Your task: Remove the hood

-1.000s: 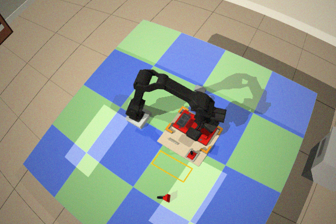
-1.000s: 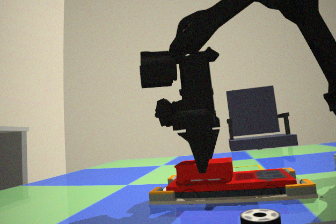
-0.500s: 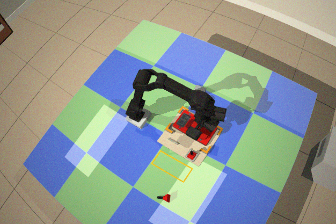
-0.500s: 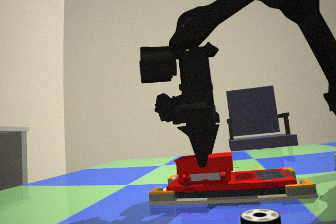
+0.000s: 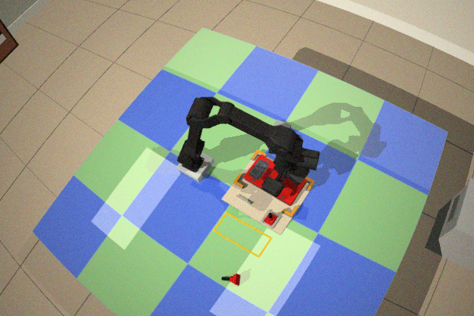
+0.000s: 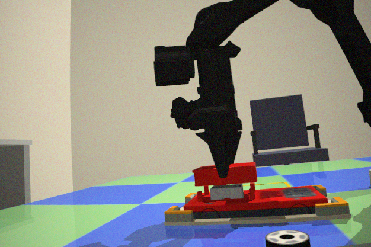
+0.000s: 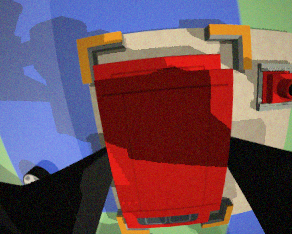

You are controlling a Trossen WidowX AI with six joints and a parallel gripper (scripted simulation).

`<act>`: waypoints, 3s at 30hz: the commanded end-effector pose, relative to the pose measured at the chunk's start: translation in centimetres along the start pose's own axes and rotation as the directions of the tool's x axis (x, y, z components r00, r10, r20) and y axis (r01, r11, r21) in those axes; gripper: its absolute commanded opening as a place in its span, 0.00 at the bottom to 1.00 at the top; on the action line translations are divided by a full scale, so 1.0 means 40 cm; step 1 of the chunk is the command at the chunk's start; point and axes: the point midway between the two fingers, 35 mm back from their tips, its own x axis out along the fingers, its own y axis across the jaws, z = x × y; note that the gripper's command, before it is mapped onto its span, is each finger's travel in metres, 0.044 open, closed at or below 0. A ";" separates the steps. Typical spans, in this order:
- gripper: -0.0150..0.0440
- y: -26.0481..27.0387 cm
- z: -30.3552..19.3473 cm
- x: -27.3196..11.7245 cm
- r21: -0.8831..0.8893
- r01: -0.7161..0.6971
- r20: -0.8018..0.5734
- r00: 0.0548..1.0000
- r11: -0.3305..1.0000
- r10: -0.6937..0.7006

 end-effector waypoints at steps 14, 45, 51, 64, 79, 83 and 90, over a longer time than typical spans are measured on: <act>0.25 -0.002 0.004 -0.100 0.000 -0.001 0.003 1.000 1.000 0.001; 0.25 -0.408 0.003 -0.114 0.000 0.015 0.005 1.000 1.000 -0.015; 0.25 -0.484 -0.020 -0.118 0.000 0.018 0.005 1.000 1.000 -0.018; 0.25 -0.575 -0.058 -0.120 0.000 0.022 0.004 1.000 1.000 -0.022; 0.25 -0.577 -0.055 -0.087 0.000 0.022 0.004 1.000 1.000 -0.022; 0.25 -0.577 -0.054 -0.078 0.000 0.022 0.004 1.000 1.000 -0.022; 0.25 -0.578 -0.053 -0.062 0.000 0.022 0.004 1.000 1.000 -0.022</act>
